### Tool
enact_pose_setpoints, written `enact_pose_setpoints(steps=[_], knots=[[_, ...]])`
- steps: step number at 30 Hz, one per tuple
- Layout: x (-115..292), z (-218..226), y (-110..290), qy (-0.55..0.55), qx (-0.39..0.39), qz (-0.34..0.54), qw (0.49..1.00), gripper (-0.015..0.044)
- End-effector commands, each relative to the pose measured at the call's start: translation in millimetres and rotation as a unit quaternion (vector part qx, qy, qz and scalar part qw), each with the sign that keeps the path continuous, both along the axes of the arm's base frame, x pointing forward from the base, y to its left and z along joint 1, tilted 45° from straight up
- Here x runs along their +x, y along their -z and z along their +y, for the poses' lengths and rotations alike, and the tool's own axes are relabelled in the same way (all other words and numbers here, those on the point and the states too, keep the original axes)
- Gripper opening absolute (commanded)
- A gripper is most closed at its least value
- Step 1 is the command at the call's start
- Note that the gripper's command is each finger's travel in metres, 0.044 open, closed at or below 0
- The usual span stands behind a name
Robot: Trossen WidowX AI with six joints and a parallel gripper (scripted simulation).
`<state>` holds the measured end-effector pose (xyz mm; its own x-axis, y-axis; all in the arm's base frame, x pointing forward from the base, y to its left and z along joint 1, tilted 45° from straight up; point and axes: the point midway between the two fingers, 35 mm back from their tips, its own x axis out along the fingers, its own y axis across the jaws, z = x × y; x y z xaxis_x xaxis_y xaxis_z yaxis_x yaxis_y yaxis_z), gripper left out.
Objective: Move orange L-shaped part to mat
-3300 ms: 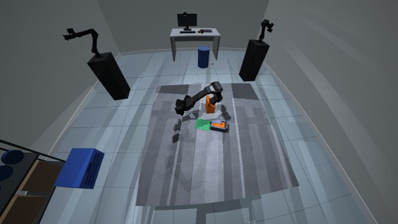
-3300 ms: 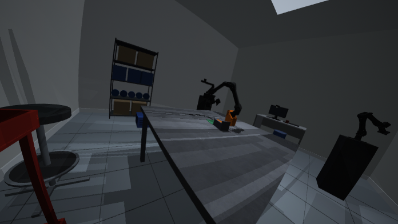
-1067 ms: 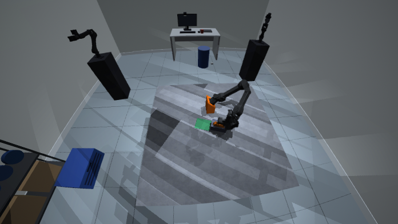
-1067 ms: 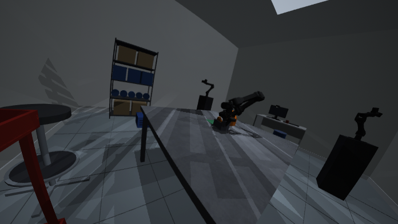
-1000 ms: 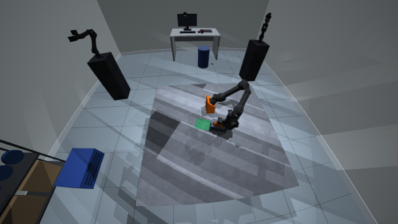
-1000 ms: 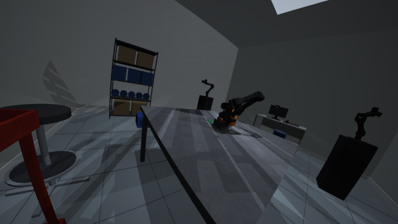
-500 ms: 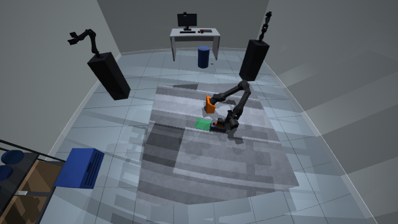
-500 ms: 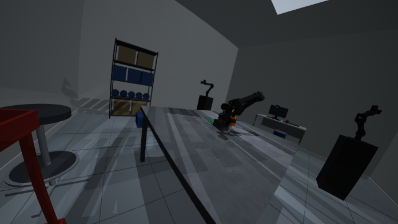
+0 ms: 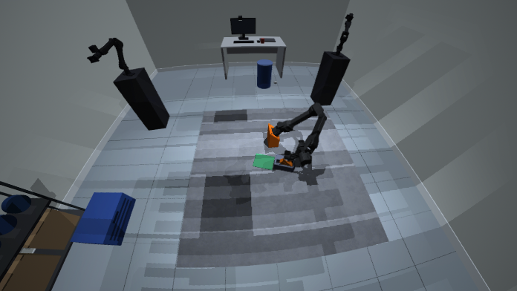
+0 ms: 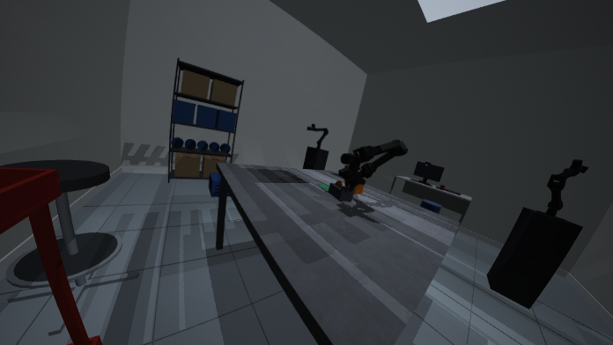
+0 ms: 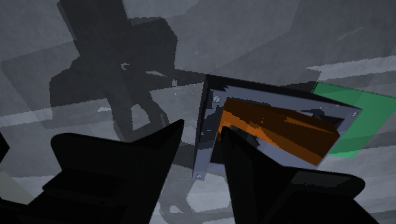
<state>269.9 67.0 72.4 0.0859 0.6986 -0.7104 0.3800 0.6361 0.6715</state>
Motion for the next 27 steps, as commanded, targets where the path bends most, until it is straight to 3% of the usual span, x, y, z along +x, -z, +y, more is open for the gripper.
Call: enact_pose_setpoints(steps=[1,5,27], knots=[[-1,-32,-23,0.004,-0.005,-0.006,1.0,0.018],[-11,-58,-48,0.004,-0.001,-0.006,1.0,0.018],[-7,-57,-45,0.012,-0.001,-0.009,1.0,0.018]])
